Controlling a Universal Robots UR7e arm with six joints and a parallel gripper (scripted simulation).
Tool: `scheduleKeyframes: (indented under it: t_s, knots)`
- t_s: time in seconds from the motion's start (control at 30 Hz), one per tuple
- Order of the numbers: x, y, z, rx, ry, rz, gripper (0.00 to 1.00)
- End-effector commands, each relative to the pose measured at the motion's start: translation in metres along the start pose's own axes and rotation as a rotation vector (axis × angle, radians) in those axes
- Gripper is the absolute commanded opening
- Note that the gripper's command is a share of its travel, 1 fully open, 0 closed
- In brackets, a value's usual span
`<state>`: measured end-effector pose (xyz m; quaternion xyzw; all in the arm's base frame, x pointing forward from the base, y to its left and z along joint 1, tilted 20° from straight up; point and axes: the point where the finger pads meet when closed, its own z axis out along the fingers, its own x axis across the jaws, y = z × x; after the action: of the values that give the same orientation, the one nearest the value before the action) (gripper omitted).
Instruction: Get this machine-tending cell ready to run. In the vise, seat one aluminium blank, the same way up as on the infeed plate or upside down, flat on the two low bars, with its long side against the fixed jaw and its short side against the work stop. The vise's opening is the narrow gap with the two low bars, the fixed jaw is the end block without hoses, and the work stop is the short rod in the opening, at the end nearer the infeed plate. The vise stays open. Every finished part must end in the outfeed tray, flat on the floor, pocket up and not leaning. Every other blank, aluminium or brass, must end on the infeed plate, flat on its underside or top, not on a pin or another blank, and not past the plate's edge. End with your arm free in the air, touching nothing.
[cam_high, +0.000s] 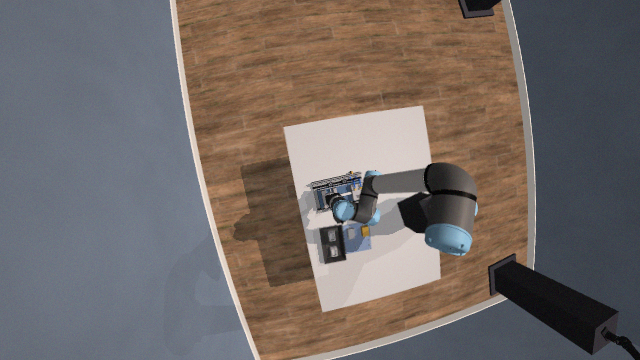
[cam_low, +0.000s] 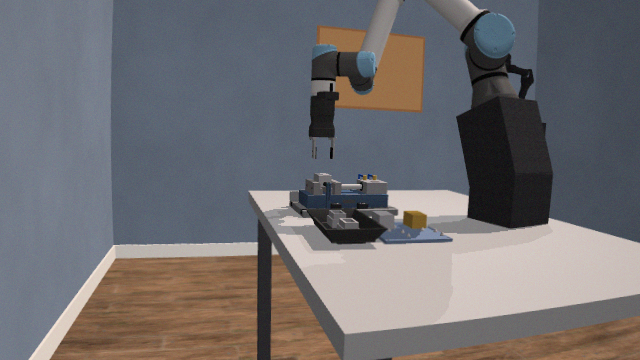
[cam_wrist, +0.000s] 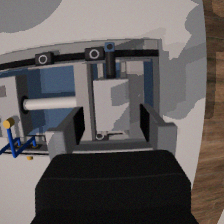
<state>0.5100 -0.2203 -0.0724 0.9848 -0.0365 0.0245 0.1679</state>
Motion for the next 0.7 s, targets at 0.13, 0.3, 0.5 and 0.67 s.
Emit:
scheduleKeyframes:
  t_s: [0.13,0.3,0.5,0.67]
  knots:
    - [0.0004,0.0002,-0.0147,0.000,0.001,0.000,1.00]
    - [0.0003,0.0002,-0.0178,0.000,0.001,0.000,1.00]
    - [0.0003,0.0002,-0.0180,0.000,0.001,0.000,0.00]
    - [0.0003,0.0002,-0.0180,0.000,0.001,0.000,0.00]
